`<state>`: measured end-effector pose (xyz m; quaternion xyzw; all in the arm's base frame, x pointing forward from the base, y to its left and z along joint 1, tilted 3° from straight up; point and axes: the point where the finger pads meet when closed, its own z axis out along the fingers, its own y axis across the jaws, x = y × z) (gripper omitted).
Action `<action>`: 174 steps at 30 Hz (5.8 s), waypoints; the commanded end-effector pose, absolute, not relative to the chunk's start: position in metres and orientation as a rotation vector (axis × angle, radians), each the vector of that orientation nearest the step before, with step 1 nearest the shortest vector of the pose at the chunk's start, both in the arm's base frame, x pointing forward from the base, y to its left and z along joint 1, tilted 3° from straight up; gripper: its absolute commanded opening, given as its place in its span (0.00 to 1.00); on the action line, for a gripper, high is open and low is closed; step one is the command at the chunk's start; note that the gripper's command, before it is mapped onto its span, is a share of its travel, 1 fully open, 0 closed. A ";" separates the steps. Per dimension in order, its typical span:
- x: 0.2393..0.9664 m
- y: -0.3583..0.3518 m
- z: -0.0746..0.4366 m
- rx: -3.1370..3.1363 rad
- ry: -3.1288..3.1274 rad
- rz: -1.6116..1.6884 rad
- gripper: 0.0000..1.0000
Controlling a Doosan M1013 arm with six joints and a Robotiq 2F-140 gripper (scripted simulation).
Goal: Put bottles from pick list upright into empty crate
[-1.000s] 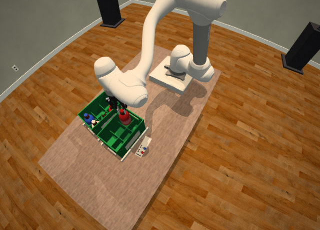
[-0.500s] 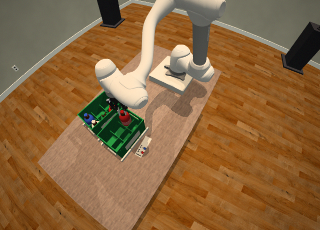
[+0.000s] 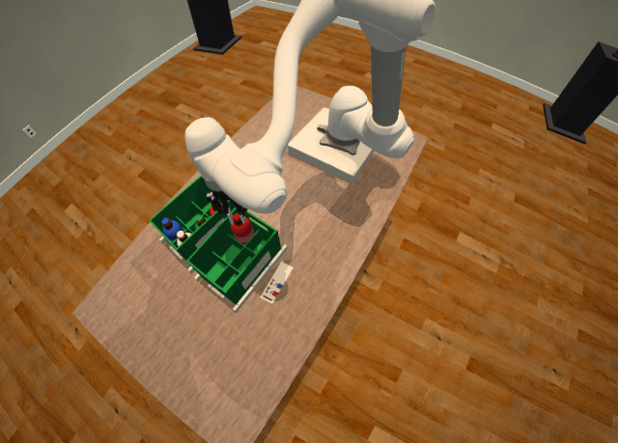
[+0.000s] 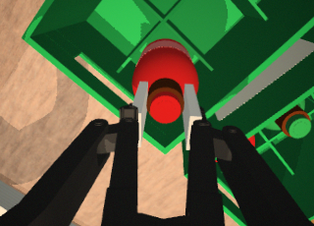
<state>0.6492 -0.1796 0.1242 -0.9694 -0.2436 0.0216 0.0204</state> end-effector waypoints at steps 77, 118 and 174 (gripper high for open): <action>0.648 -0.179 0.100 -3.007 -0.756 0.067 0.00; 0.647 -0.178 0.084 -3.007 -0.756 0.067 0.00; 0.647 -0.178 0.082 -3.007 -0.756 0.067 0.38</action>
